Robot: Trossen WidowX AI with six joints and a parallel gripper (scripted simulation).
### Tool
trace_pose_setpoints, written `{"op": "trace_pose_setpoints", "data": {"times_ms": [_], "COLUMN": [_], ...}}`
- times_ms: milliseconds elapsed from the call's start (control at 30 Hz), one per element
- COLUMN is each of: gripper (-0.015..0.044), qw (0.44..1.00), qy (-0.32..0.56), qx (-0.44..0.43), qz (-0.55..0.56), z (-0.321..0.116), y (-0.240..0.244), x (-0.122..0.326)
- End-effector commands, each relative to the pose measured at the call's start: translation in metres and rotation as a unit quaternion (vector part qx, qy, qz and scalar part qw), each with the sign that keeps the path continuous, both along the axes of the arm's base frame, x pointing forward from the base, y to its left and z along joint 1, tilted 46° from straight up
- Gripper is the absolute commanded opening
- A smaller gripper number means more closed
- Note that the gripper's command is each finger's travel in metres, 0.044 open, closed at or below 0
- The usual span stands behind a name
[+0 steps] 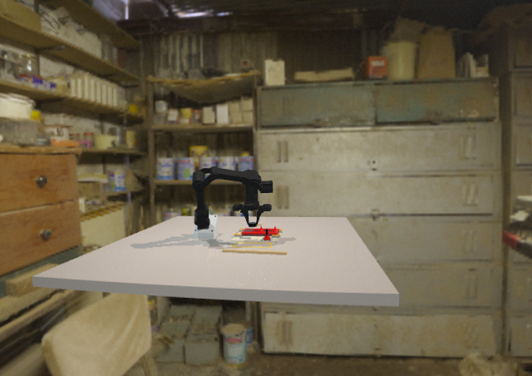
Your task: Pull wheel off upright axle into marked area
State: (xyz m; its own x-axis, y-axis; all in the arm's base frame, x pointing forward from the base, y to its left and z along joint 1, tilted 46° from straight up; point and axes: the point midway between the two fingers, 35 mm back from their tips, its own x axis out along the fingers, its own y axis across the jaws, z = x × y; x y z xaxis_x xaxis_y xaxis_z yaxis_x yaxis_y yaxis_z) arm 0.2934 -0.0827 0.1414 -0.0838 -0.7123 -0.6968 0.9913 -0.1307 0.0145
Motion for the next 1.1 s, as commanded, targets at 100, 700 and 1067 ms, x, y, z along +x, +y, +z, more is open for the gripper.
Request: {"op": "trace_pose_setpoints", "data": {"times_ms": [100,700,1067], "gripper": [0.0000,0.0000,0.0236], "qw": [1.000,1.000,1.000], "qy": [-0.001,-0.001,-0.002], "qx": [-0.002,-0.004,-0.001], "qz": [0.002,0.002,-0.003], "z": [-0.009,-0.064,-0.062], "y": [-0.012,-0.071,-0.068], "x": [-0.001,-0.009,-0.009]}}
